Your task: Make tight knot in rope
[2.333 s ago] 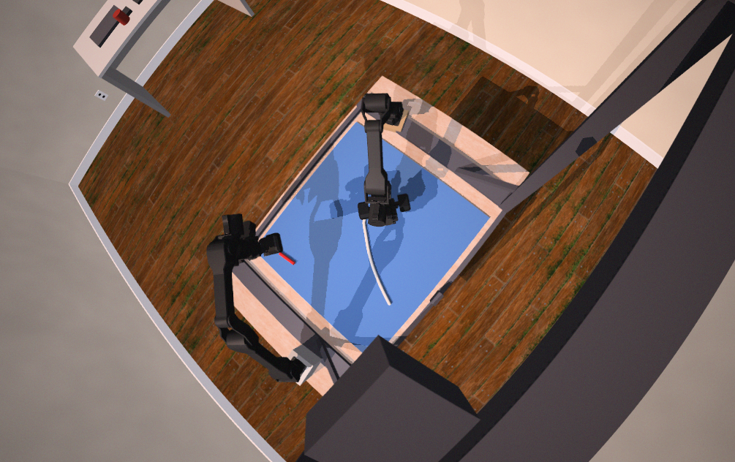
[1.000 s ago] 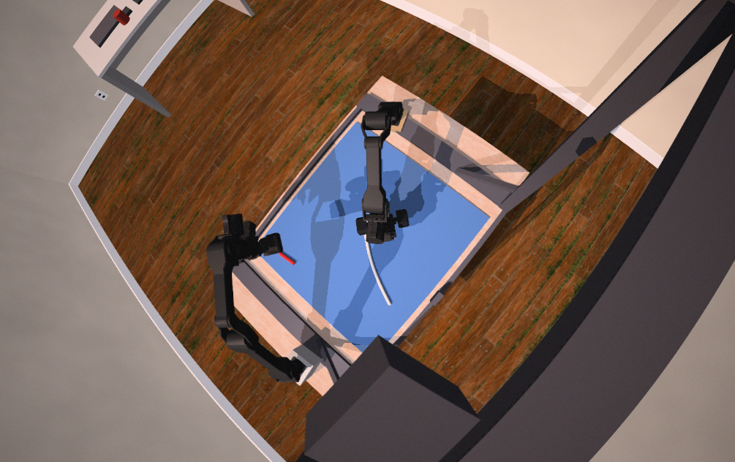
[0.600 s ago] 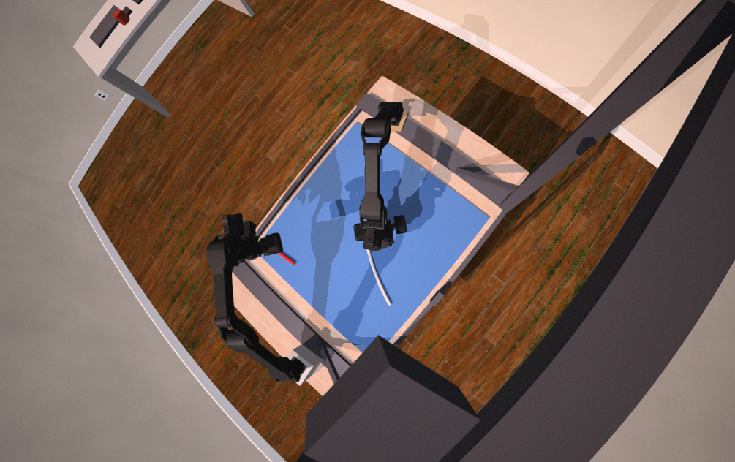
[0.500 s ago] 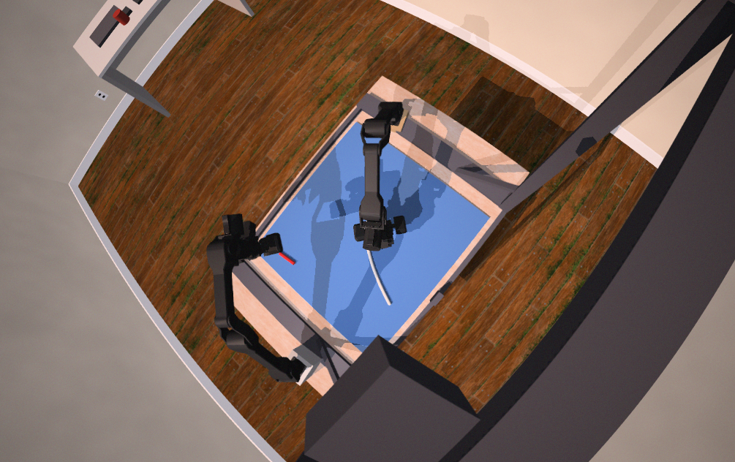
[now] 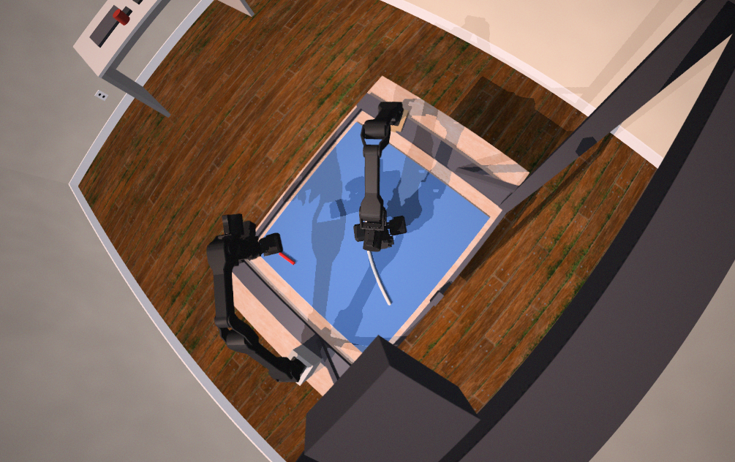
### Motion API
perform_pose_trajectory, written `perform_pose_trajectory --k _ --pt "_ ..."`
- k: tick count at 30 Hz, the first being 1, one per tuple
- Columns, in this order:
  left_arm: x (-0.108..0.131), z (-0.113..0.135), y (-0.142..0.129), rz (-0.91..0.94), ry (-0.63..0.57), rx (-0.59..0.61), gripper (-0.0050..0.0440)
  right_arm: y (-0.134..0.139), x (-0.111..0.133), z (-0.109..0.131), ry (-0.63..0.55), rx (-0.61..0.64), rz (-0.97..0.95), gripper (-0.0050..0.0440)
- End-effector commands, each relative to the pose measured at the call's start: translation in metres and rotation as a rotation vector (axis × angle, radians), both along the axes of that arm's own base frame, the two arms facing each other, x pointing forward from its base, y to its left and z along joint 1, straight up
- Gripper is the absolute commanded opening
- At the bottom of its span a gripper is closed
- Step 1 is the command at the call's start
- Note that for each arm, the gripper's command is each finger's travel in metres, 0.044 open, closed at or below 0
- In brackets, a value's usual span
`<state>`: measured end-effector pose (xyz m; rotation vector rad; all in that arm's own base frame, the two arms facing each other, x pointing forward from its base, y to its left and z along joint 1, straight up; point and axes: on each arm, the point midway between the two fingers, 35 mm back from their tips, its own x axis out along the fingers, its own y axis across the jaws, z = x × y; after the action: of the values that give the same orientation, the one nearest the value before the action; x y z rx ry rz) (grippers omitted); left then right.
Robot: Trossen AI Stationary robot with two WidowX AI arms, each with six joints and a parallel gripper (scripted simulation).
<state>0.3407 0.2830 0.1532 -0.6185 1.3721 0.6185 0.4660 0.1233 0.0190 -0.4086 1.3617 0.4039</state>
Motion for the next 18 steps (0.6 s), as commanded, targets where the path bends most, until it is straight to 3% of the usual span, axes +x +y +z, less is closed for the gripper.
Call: perform_pose_trajectory --k 1,2,9,18 --pt "0.0 0.017 0.0 0.006 -0.037 0.024 0.01 0.002 0.005 0.021 -0.036 0.011 0.003 0.0261" --pt "0.0 0.017 0.0 0.006 -0.037 0.024 0.01 0.002 0.005 0.021 -0.036 0.011 0.003 0.0261" --pt "0.0 0.017 0.0 0.006 -0.037 0.024 0.01 0.001 0.005 0.038 -0.036 0.011 0.003 0.01" --pt "0.0 0.017 0.0 0.006 -0.037 0.024 0.01 0.001 0.004 0.061 -0.036 0.011 0.003 0.01"
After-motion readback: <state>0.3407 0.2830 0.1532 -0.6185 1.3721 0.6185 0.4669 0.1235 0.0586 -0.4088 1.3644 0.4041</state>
